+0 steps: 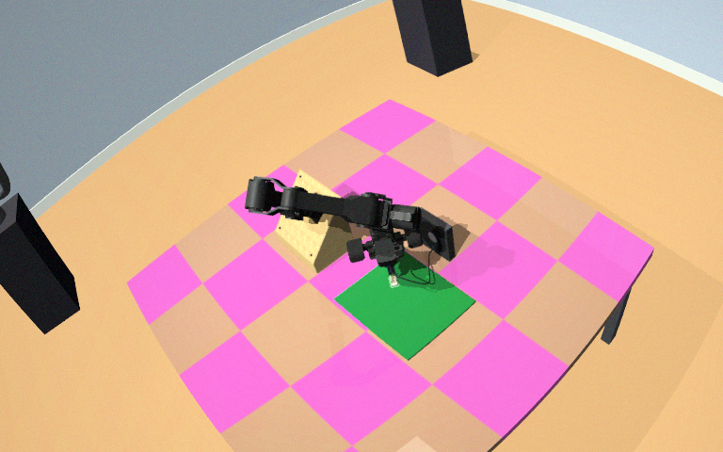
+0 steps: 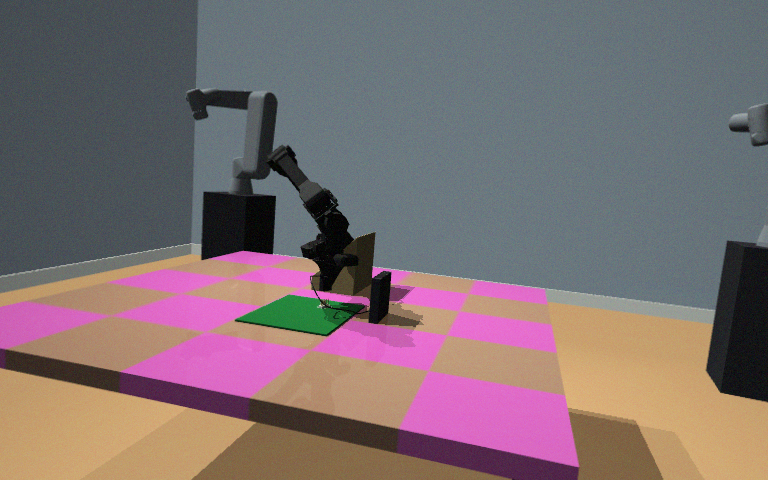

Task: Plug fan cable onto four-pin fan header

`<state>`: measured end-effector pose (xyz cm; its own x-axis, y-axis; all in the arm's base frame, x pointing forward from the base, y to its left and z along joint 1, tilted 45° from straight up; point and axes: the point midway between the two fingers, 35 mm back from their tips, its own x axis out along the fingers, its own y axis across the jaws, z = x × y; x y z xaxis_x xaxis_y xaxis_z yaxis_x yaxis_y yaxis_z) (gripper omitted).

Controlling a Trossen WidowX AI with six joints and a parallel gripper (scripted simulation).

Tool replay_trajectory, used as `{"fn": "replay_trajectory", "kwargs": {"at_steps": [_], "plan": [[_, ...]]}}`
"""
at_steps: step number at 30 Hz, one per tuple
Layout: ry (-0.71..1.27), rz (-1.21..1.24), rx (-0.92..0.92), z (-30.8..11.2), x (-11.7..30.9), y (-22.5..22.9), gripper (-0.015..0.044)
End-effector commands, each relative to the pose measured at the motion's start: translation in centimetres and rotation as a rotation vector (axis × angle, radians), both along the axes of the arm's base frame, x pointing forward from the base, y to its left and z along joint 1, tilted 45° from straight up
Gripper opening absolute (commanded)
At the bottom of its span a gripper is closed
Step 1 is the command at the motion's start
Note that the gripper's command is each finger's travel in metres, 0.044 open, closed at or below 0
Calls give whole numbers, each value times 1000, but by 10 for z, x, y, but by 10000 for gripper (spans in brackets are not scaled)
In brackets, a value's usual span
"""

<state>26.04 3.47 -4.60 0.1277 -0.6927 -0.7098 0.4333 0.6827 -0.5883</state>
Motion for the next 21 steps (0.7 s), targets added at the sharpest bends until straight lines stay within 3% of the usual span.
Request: {"fn": "replay_trajectory", "kwargs": {"at_steps": [1, 21], "plan": [[4, -3, 3, -1, -2, 0, 0], [5, -2, 2, -17, 0, -15, 0]]}}
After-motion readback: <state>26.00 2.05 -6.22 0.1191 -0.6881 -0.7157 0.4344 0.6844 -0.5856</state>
